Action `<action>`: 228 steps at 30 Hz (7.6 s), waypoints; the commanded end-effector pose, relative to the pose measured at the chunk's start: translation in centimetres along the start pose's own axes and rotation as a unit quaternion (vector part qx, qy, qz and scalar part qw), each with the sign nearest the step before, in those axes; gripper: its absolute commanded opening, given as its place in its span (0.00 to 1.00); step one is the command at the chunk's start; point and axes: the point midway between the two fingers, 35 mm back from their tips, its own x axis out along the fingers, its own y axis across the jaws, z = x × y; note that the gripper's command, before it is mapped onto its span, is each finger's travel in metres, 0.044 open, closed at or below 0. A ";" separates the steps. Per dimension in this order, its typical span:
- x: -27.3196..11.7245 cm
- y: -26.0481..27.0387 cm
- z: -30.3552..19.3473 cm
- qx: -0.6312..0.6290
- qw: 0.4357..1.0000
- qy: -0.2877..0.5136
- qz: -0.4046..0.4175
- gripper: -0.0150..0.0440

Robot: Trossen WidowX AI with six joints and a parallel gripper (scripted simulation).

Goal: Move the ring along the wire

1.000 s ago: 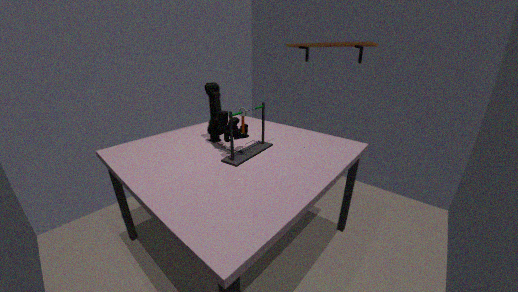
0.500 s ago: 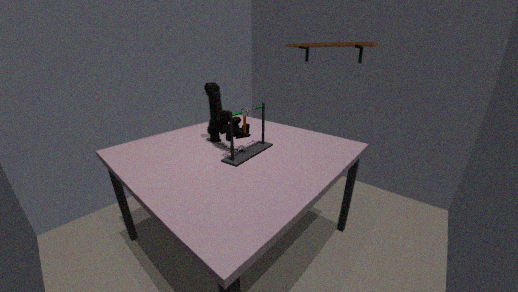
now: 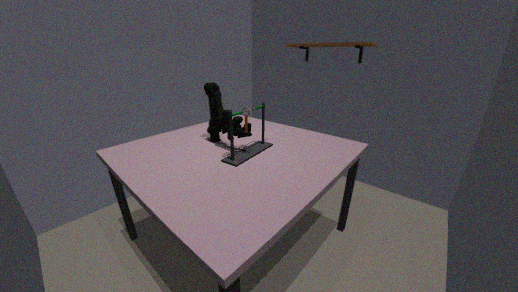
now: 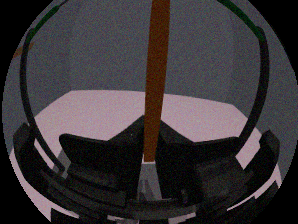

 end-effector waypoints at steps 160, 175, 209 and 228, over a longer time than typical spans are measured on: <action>-3.1 11.5 -0.9 0.007 0.997 0.082 0.010 0.53; -5.6 11.4 -0.4 0.008 0.996 0.083 0.009 0.53; -7.7 11.4 -0.2 0.007 0.996 0.083 0.011 0.61; -12.4 11.1 0.5 0.007 0.996 0.084 0.011 1.00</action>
